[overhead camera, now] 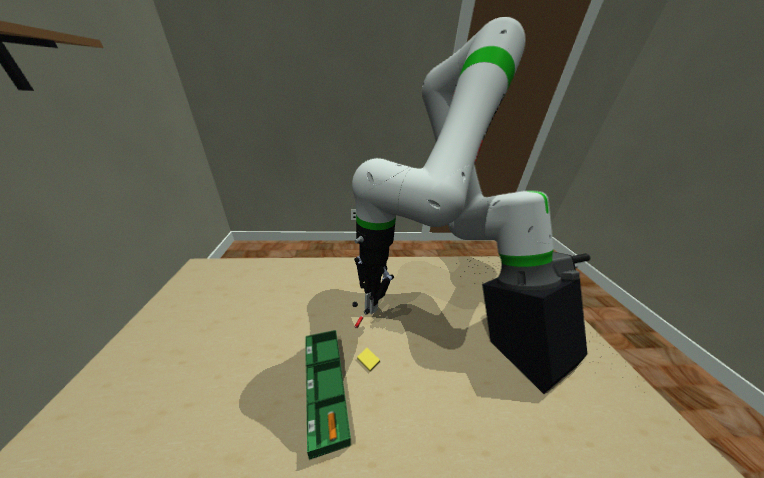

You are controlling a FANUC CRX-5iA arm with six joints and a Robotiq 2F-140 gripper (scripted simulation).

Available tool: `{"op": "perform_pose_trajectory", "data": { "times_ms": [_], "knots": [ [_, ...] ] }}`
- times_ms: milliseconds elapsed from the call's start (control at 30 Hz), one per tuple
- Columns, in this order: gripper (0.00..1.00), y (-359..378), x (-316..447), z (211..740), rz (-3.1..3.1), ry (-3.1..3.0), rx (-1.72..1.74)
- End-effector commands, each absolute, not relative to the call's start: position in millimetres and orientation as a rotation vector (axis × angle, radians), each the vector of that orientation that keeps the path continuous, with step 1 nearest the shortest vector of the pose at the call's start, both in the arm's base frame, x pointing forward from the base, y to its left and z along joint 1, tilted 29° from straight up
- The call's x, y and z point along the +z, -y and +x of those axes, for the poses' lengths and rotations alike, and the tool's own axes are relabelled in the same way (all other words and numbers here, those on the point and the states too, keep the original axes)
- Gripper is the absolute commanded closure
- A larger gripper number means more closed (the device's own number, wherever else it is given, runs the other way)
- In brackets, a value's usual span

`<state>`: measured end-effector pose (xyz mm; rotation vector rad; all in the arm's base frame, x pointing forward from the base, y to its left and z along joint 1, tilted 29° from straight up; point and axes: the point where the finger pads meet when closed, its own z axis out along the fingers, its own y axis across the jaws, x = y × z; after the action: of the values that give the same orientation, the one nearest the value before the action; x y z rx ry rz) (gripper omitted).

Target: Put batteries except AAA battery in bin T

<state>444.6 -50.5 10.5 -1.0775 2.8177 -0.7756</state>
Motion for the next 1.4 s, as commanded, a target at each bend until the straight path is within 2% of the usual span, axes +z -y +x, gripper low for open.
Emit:
{"op": "perform_pose_trajectory", "data": {
  "times_ms": [0, 1133, 1367],
  "knots": [
    [0.95, 35, 4, 452, -1.077, -2.818, -0.776],
    [0.95, -119, -58, 520, -1.077, -2.818, -0.776],
    [0.95, -145, -69, 531, -1.448, -2.715, -0.791]
  ]
}}
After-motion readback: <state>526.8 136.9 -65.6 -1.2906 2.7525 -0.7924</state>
